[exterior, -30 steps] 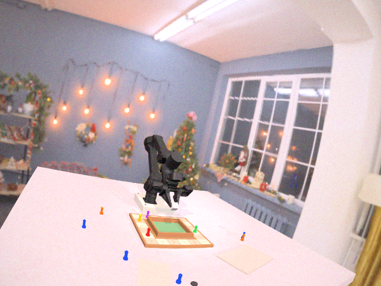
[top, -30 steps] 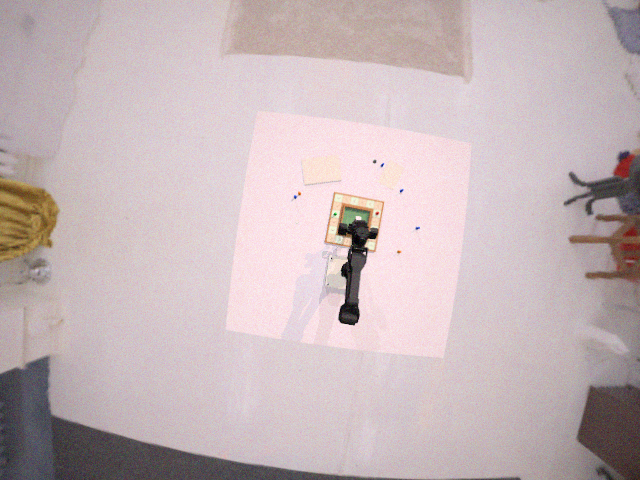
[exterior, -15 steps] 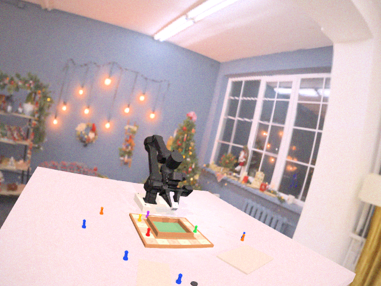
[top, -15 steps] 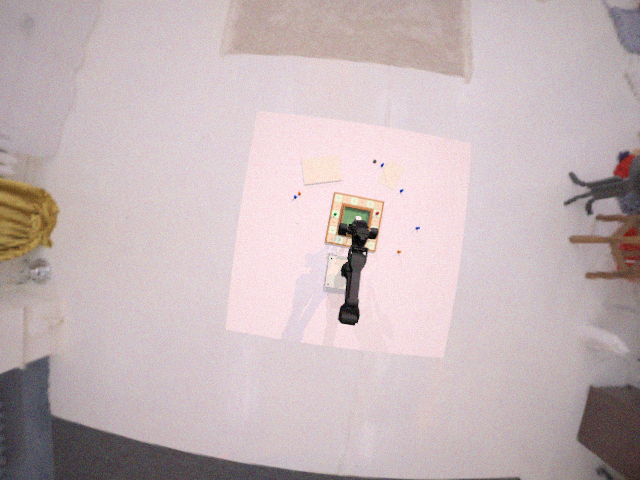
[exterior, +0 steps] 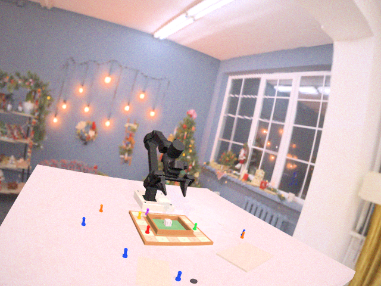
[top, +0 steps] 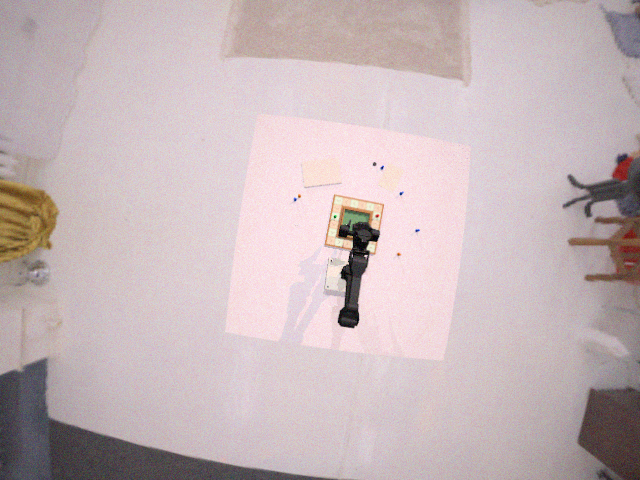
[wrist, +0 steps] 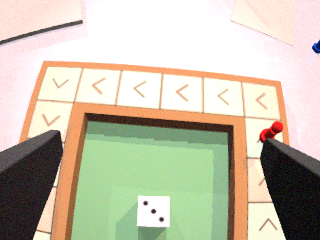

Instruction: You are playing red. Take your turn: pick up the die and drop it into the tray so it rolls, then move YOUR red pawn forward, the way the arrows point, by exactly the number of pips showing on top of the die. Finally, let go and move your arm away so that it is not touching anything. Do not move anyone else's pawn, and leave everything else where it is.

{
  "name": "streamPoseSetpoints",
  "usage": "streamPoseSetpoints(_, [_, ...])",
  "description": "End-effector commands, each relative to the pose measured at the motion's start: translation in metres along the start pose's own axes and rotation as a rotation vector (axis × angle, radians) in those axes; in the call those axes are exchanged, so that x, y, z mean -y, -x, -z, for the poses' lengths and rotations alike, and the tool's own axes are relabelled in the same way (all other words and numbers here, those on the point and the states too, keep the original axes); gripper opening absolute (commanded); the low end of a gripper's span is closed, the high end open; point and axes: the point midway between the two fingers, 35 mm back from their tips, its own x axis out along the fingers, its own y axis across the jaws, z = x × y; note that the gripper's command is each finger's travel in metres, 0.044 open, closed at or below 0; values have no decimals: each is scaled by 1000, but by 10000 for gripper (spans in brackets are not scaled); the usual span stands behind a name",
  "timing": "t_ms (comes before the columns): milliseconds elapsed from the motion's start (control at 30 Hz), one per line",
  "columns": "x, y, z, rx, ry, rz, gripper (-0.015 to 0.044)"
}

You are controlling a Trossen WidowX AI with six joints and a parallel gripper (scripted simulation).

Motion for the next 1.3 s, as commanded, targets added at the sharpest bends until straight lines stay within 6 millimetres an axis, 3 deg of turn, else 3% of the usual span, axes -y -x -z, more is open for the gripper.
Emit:
streamPoseSetpoints(0, [0, 2, -3, -32, -2, -3, 440])
streamPoseSetpoints(533, [-1, -39, 11, -790, 0, -3, 440])
streamPoseSetpoints(700, [-1, -38, 12, -763, -6, -5, 440])
streamPoseSetpoints(767, [2, -41, 11, -764, -6, -4, 387])
streamPoseSetpoints(867, [20, -55, 2, -770, -6, 0, 309])
streamPoseSetpoints(1000, [69, -85, -10, -793, -3, 7, 204])
streamPoseSetpoints(1133, [111, -107, -11, -833, 5, 6, 200])
streamPoseSetpoints(1267, [118, -110, -11, -840, 6, 5, 200])
